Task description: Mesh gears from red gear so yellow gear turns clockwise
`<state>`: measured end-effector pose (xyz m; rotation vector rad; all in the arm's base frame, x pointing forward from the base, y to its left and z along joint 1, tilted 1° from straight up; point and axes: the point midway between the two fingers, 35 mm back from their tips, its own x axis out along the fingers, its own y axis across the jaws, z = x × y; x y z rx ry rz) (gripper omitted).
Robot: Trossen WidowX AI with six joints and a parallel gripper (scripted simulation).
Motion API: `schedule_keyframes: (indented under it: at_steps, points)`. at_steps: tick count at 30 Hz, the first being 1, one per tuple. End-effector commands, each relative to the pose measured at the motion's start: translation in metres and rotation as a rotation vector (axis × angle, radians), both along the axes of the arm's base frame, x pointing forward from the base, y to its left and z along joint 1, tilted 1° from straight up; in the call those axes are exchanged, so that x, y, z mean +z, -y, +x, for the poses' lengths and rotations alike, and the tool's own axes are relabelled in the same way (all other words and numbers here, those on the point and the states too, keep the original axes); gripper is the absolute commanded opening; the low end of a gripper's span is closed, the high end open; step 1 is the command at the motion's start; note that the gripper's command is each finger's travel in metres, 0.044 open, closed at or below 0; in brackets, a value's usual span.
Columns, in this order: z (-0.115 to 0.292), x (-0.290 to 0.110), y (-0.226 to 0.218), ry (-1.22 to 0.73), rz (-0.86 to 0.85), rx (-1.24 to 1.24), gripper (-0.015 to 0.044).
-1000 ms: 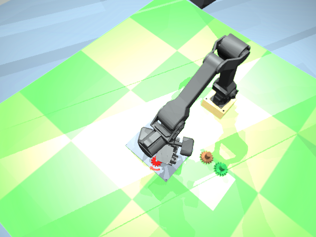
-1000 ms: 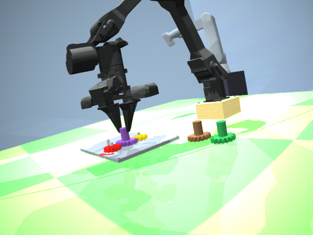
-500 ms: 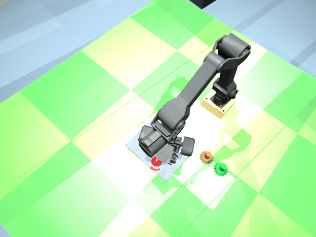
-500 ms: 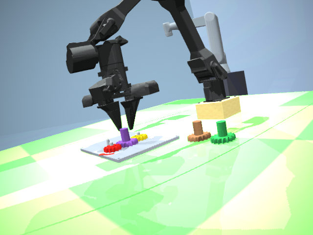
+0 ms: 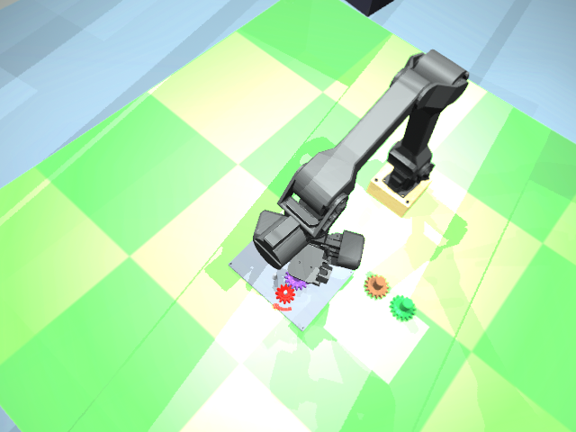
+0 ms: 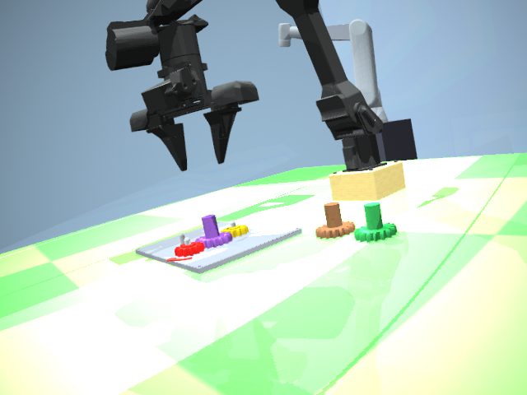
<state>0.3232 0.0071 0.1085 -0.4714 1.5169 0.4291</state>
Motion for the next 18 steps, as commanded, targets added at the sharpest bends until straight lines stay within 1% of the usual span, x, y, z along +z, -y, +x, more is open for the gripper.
schedule_keyframes:
  at_steps: [1,3,4,18]
  points:
    - [0.0000,0.0122,-0.0001,0.011,0.000,-0.003,0.0376]
    - [0.0000,0.0122,-0.0001,0.011,0.000,-0.003,0.0429]
    - [0.0000,0.0122,-0.0001,0.011,0.000,-0.003,0.0440]
    - [0.0000,0.0122,-0.0001,0.011,0.000,-0.003,0.0440]
